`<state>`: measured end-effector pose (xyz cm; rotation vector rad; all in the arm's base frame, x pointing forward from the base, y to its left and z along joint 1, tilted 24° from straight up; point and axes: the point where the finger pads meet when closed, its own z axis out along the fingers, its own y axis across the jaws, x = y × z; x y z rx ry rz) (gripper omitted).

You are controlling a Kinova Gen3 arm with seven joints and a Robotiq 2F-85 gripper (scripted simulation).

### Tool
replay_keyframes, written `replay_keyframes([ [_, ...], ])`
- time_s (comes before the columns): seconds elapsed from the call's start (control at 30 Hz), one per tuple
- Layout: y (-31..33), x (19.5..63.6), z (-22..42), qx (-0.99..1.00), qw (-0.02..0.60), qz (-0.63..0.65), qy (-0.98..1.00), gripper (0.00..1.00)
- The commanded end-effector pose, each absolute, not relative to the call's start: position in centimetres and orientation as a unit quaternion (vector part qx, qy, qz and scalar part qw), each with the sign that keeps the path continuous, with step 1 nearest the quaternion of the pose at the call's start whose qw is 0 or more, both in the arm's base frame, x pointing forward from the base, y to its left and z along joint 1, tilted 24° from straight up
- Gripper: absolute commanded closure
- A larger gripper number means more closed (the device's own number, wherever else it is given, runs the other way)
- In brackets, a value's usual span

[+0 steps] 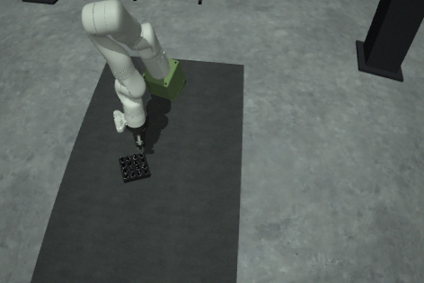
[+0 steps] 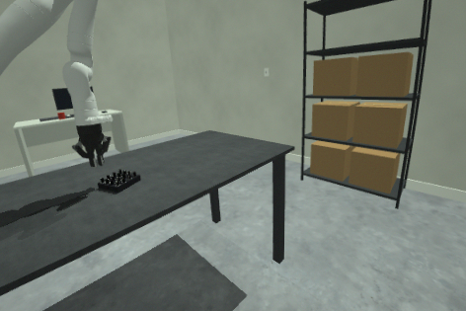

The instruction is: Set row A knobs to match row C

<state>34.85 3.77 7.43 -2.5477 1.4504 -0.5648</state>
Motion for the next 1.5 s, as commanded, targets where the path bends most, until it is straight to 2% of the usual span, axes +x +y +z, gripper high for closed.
replay_keyframes([
  [0.0, 3.7, 34.8, 7.4, -0.851, 0.077, -0.189, 0.484, 0.81],
  [1.47, 3.7, 36.6, 4.2, -0.85, 0.08, -0.192, 0.484, 0.81],
])
